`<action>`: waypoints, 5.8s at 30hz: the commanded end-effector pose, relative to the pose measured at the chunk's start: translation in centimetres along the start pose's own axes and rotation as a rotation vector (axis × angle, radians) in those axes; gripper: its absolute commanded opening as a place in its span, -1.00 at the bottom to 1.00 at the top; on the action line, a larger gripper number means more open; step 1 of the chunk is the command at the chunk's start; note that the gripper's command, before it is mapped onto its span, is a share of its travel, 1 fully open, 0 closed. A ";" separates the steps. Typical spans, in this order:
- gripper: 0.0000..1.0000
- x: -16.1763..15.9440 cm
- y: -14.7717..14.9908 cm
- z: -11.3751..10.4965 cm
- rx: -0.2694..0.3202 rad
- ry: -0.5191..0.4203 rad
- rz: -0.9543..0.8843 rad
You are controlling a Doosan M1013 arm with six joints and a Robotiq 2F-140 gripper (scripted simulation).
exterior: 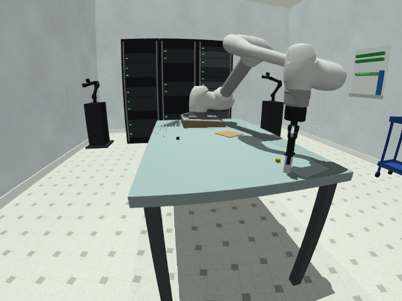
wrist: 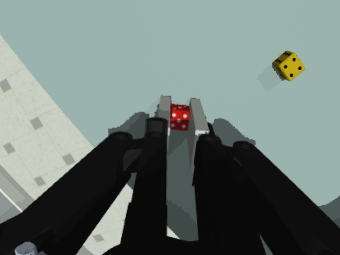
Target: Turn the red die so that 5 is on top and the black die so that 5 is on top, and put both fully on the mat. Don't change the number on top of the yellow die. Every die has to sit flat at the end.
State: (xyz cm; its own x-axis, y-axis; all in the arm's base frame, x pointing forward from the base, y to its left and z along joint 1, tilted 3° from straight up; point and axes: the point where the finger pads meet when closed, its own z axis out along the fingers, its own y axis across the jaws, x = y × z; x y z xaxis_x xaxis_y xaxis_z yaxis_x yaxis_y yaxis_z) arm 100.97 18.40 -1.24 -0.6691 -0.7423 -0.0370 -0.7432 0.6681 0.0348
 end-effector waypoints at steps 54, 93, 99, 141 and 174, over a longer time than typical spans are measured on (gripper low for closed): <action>-0.68 0.0 0.0 -10.0 0.000 0.000 0.000; -0.68 26.7 29.1 -15.3 -0.002 -0.001 0.319; -0.68 34.5 35.8 -13.8 -0.001 -0.001 0.390; -0.68 45.1 44.2 -7.3 0.000 0.000 0.476; -0.68 45.1 44.2 -0.9 0.000 0.000 0.476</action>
State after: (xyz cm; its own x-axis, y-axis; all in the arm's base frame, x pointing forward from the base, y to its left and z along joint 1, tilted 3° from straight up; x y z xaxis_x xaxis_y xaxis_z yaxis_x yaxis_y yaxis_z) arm 37.94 14.41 -0.50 -0.9352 -0.3537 -0.0170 -0.3541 0.9340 0.0479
